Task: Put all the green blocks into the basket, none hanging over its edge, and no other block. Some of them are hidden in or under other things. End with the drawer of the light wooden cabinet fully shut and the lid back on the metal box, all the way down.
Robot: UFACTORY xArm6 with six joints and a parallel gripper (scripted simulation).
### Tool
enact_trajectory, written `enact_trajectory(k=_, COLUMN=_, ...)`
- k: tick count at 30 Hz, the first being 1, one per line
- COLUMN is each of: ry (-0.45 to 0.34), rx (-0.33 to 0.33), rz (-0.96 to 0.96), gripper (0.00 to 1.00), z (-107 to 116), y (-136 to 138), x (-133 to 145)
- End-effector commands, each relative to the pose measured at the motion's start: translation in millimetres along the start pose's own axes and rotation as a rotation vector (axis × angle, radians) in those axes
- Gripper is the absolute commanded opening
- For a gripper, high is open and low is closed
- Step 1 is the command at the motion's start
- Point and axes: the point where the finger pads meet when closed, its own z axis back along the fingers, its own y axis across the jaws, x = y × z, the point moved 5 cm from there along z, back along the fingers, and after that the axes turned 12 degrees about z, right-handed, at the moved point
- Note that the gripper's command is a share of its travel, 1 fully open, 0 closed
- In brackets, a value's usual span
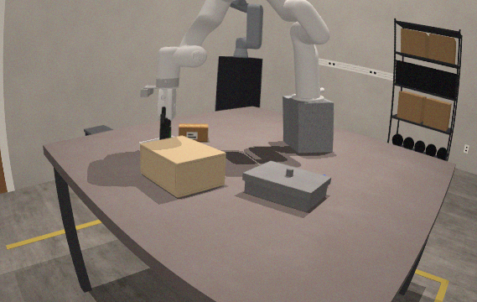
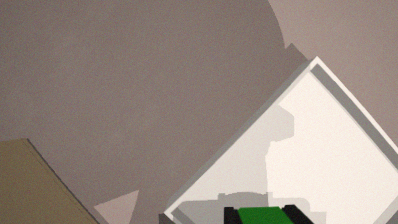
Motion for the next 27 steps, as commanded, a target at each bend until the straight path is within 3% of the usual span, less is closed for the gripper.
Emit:
enact_trajectory(k=1, ry=0.004, rx=-0.001, rz=0.000, gripper=0.00, z=-8.9, y=-0.4, x=-2.2)
enact_trajectory(k=27, ry=0.004, rx=-0.001, rz=0.000, gripper=0.00, z=-36.9, y=-0.5, x=-2.7)
